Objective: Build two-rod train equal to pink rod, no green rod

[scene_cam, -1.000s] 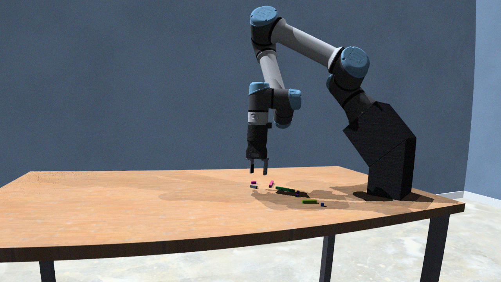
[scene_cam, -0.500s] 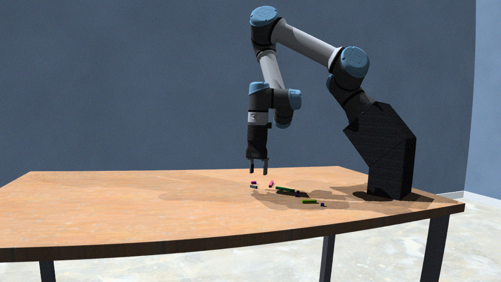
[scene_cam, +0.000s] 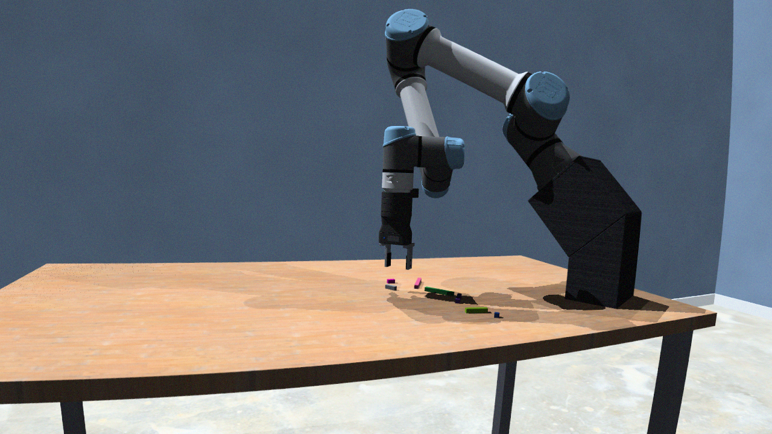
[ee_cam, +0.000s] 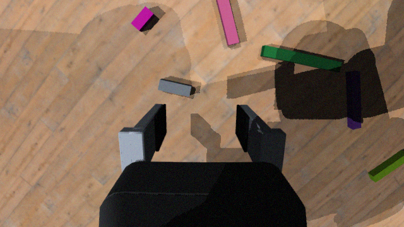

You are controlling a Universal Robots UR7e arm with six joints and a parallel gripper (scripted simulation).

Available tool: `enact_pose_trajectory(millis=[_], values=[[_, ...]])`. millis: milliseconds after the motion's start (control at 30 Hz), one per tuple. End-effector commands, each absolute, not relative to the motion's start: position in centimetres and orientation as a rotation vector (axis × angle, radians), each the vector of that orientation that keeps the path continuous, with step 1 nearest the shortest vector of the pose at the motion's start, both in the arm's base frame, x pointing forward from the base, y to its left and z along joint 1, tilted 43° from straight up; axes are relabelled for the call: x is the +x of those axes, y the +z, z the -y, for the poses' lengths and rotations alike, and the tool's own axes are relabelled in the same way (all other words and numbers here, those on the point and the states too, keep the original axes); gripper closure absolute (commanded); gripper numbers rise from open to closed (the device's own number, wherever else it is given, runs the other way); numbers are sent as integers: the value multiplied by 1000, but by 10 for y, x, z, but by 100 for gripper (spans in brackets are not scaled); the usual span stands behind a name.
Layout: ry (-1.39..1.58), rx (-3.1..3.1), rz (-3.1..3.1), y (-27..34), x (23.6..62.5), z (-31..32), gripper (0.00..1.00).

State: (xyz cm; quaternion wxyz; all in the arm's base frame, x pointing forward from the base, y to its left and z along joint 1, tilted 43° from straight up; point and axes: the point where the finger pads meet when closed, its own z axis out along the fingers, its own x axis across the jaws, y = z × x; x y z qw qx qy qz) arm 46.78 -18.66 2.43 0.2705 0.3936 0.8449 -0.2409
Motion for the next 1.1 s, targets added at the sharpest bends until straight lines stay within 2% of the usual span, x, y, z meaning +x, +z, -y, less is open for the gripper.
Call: enact_pose_trajectory(millis=[0,833,1067], values=[[-649,1060,-2275,25,468,186,0],[-647,1063,-2273,25,468,187,0],[-574,1246,-2151,35,465,201,0]])
